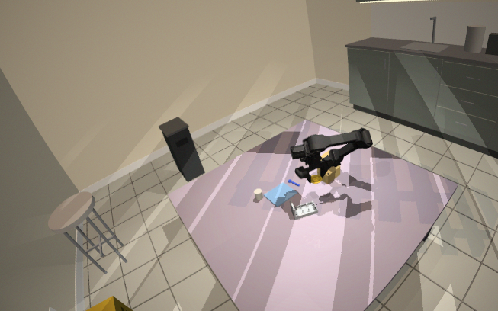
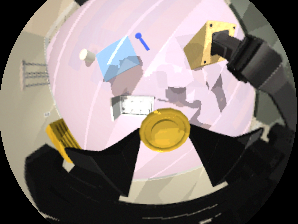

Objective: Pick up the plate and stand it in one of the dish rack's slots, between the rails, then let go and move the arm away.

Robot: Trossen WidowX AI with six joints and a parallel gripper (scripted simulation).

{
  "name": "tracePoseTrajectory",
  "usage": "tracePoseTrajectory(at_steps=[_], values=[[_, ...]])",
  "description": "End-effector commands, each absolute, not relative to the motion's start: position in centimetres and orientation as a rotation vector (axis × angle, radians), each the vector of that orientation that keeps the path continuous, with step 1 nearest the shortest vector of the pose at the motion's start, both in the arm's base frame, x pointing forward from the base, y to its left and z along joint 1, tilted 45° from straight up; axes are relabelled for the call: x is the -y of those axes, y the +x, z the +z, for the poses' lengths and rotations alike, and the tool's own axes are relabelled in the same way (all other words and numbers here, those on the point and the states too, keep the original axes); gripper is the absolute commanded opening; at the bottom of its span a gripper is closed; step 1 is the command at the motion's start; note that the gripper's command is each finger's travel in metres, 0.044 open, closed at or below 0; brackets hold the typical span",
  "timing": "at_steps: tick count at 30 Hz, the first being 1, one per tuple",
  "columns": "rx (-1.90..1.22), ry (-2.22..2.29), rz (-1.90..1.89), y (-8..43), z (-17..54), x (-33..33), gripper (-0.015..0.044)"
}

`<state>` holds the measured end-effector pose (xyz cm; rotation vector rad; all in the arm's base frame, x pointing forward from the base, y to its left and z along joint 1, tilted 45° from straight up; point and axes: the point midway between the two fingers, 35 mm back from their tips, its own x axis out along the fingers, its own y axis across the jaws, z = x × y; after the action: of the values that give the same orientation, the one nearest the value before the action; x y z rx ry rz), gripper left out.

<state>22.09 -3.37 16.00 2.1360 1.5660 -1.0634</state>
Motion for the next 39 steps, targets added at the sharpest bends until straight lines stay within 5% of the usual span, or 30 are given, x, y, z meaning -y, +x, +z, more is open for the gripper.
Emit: tracePoseTrajectory(at_steps=[1,39], values=[[-1.543,2.218,-1.179,21.1,16.4,2.3,0.0000],[-1.414,1.413,-1.390,19.2,8.4,-0.4,0.0000]])
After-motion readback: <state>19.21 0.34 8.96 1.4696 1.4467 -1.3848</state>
